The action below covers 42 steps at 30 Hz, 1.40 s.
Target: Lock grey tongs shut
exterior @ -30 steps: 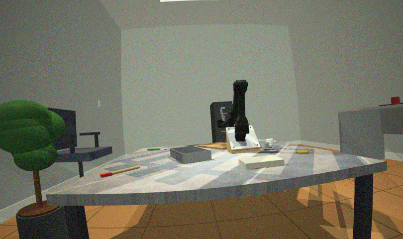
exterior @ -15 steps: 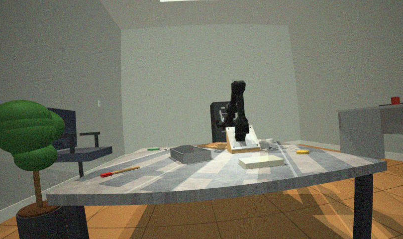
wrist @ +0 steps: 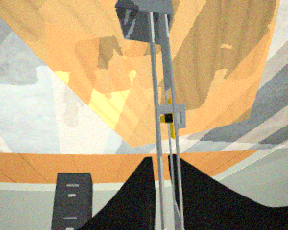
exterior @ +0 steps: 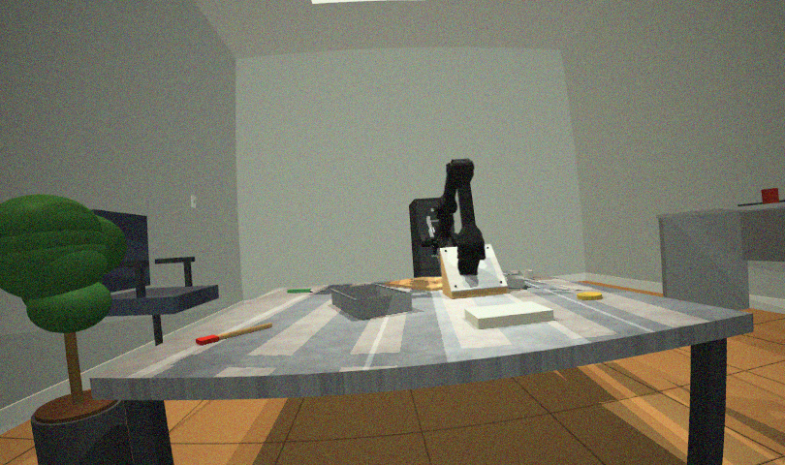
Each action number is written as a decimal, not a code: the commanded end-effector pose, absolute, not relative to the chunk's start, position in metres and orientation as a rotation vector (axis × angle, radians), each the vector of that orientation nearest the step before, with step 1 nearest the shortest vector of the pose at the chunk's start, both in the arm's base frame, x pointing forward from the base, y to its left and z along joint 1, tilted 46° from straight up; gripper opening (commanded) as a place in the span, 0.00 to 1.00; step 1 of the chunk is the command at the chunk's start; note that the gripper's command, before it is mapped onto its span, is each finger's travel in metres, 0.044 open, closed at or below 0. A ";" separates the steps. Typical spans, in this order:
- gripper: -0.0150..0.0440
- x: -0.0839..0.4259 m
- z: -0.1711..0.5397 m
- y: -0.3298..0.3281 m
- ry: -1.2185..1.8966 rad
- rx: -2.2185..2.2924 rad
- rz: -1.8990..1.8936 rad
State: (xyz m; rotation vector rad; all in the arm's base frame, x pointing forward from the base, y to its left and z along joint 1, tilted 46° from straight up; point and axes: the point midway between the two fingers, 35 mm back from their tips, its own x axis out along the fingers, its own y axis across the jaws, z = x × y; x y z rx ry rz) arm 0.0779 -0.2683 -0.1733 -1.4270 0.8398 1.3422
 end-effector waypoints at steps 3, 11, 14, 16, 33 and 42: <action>0.00 0.080 -0.174 -0.275 0.781 -1.362 1.406; 0.00 0.081 -0.173 -0.276 0.700 -1.262 1.477; 0.00 0.081 -0.172 -0.276 0.669 -1.224 1.503; 0.00 0.081 -0.171 -0.276 0.648 -1.198 1.520; 0.00 0.083 -0.151 -0.276 0.466 -0.977 1.651; 0.00 0.084 -0.138 -0.276 0.384 -0.878 1.702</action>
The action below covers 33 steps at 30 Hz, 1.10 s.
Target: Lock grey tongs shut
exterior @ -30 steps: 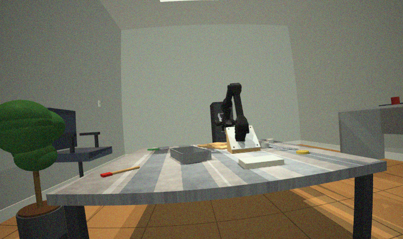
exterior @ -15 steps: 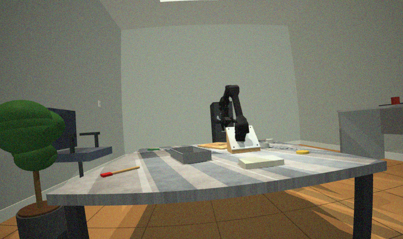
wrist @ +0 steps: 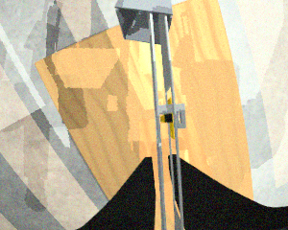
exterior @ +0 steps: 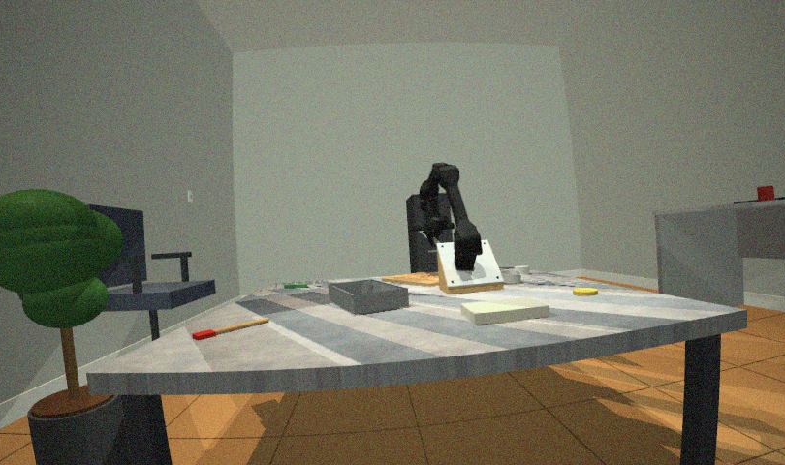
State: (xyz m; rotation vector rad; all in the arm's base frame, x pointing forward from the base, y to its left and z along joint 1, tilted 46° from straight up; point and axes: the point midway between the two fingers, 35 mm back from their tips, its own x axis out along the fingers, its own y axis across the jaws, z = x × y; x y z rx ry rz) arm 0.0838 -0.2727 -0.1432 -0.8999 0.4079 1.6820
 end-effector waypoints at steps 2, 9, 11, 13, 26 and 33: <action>0.00 0.084 -0.138 -0.276 0.384 -0.878 1.702; 0.00 0.084 -0.138 -0.276 0.384 -0.878 1.702; 0.00 0.084 -0.138 -0.275 0.384 -0.878 1.702; 0.00 0.084 -0.140 -0.274 0.384 -0.878 1.702; 0.00 0.083 -0.157 -0.262 0.384 -0.878 1.702; 0.00 0.082 -0.166 -0.255 0.384 -0.878 1.702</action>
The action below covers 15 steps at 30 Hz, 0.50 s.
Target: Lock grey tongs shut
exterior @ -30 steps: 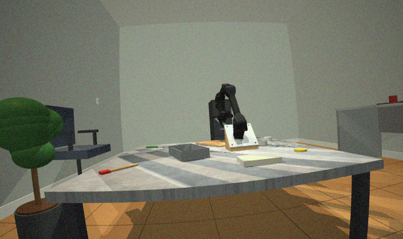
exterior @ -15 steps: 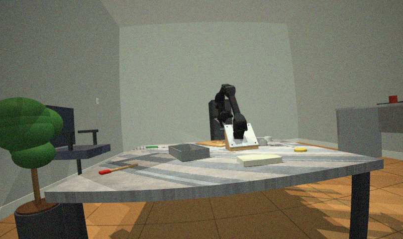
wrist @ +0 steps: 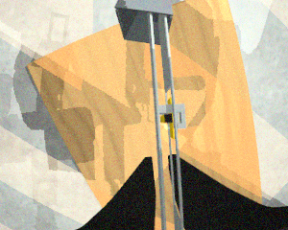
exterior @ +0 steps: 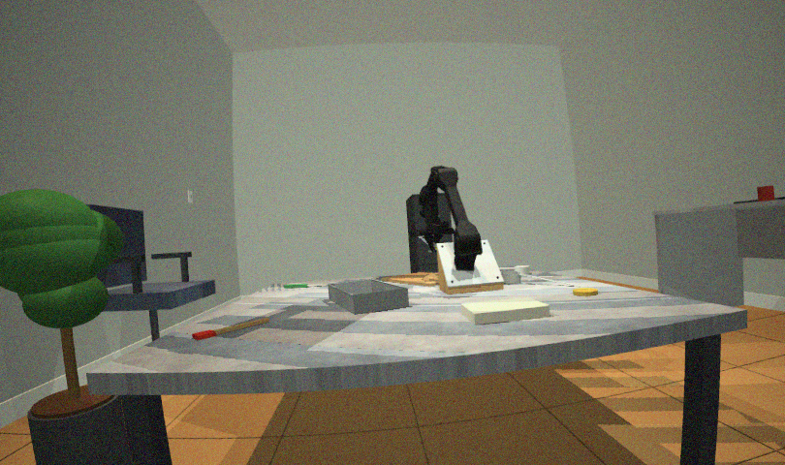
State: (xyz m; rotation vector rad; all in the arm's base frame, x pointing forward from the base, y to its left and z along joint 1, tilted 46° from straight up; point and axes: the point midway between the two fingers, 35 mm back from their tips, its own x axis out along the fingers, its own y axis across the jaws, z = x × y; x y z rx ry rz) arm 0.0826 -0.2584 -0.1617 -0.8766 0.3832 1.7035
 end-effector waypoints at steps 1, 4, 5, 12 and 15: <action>0.00 0.082 -0.167 -0.254 0.384 -0.878 1.702; 0.00 0.082 -0.171 -0.250 0.384 -0.878 1.702; 0.00 0.082 -0.173 -0.249 0.384 -0.878 1.702; 0.00 0.081 -0.181 -0.242 0.384 -0.878 1.702; 0.00 0.080 -0.185 -0.238 0.384 -0.878 1.702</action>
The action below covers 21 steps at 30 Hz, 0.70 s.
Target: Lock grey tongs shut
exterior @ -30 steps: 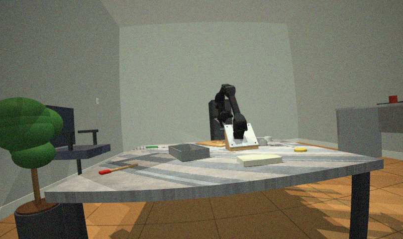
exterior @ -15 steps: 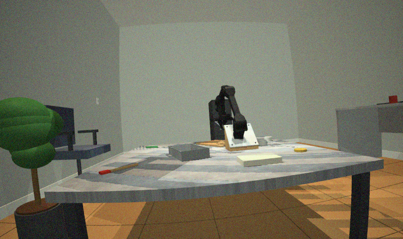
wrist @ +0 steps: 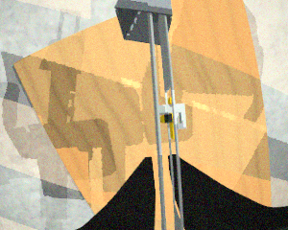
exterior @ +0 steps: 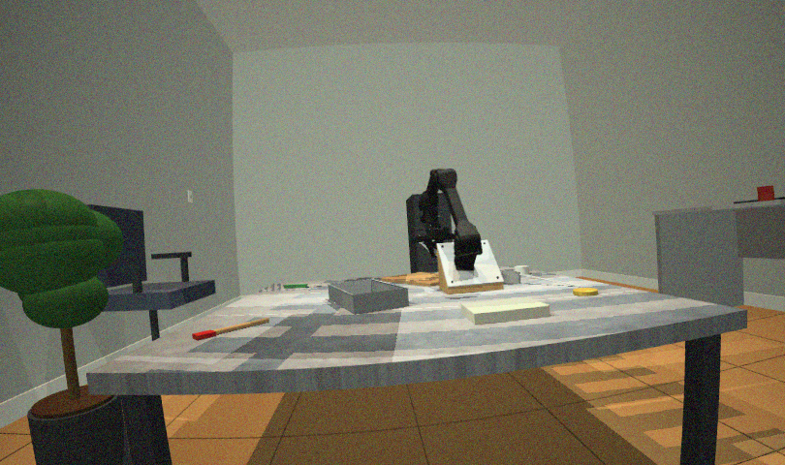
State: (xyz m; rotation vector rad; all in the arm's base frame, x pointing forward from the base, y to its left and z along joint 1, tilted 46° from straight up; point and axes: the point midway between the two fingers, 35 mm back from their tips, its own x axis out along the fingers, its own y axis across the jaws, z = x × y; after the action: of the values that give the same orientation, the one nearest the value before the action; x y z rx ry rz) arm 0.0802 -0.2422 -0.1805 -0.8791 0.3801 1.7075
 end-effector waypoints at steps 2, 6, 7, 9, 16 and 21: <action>0.00 0.080 -0.187 -0.236 0.384 -0.878 1.702; 0.00 0.079 -0.192 -0.231 0.384 -0.878 1.702; 0.00 0.079 -0.193 -0.230 0.384 -0.878 1.702; 0.00 0.079 -0.195 -0.228 0.384 -0.878 1.702; 0.00 0.078 -0.203 -0.219 0.383 -0.878 1.702; 0.00 0.077 -0.208 -0.213 0.383 -0.878 1.702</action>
State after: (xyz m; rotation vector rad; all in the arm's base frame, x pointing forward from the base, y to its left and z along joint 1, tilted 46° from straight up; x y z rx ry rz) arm 0.0767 -0.2177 -0.2042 -0.8794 0.3798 1.7072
